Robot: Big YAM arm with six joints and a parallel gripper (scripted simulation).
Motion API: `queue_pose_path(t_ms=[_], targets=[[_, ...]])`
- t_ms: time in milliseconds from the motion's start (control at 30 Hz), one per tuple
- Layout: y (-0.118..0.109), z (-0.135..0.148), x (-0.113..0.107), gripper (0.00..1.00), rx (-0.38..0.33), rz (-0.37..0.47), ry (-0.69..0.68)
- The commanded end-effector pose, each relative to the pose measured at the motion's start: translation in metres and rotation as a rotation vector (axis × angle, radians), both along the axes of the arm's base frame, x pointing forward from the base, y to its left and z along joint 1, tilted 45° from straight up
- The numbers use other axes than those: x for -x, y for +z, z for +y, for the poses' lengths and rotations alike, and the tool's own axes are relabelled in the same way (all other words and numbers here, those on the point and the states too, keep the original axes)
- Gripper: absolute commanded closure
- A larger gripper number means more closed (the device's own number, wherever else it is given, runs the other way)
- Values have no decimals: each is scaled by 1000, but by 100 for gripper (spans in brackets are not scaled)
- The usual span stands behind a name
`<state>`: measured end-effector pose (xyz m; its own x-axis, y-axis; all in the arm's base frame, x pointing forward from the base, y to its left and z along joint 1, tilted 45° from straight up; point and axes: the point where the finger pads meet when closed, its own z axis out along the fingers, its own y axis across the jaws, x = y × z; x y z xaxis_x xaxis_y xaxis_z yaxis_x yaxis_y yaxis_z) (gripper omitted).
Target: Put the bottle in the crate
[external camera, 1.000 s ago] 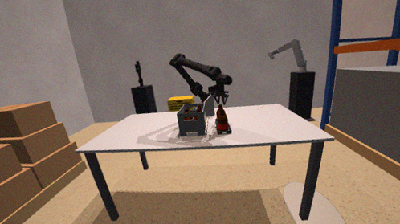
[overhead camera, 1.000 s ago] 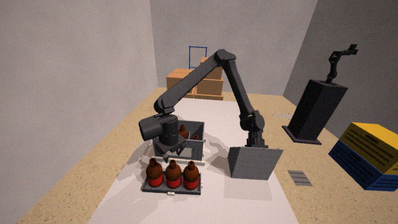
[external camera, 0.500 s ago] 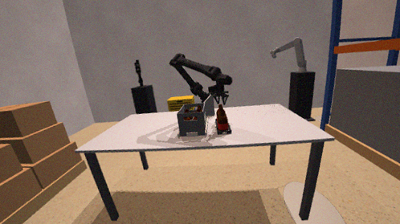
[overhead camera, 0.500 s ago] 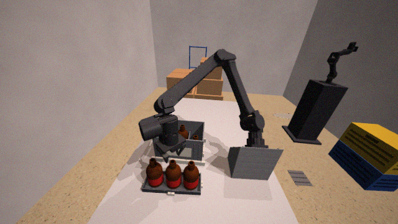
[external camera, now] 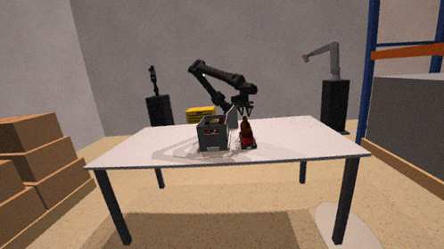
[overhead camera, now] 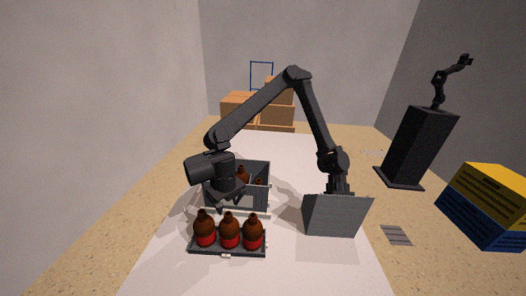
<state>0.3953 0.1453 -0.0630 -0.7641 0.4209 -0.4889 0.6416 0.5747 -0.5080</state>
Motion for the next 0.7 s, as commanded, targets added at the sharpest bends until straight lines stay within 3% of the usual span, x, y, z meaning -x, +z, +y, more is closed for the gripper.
queue_pose_path(t_ms=[0, 667], targets=[[3, -7, -10, 39, -11, -11, -12], [1, -7, -9, 39, -8, -7, -12]])
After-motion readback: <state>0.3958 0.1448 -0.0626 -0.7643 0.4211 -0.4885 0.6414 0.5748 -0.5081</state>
